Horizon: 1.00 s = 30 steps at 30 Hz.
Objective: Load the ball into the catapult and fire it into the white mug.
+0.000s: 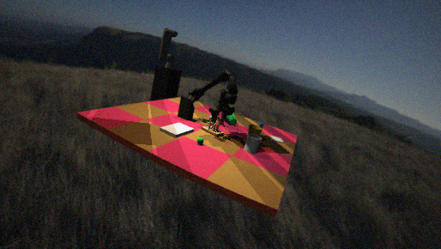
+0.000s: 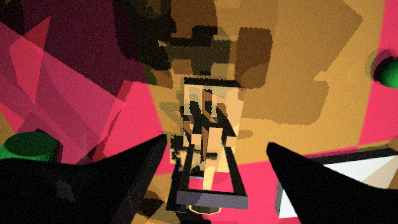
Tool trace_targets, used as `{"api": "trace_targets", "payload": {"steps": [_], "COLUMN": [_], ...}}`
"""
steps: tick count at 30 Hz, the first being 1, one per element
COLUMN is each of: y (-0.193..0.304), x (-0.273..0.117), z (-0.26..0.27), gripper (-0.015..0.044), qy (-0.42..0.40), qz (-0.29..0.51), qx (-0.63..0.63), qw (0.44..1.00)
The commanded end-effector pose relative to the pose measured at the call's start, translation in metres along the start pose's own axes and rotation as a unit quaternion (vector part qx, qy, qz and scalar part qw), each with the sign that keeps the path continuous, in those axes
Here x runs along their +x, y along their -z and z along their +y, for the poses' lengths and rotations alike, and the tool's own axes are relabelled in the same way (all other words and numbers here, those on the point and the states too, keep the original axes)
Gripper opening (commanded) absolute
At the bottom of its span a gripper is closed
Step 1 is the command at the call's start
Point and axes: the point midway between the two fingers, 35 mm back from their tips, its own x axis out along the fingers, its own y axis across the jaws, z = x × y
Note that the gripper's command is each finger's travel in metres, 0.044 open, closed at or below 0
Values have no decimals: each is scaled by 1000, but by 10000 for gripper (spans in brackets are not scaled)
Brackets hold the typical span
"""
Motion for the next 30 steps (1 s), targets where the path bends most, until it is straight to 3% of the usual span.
{"api": "trace_targets", "payload": {"steps": [1, 30], "y": [0, 1], "x": [7, 54], "z": [0, 1], "gripper": [440, 440], "qy": [-3, -5], "qz": [-1, -1], "qx": [2, 2], "qw": [1000, 1000]}}
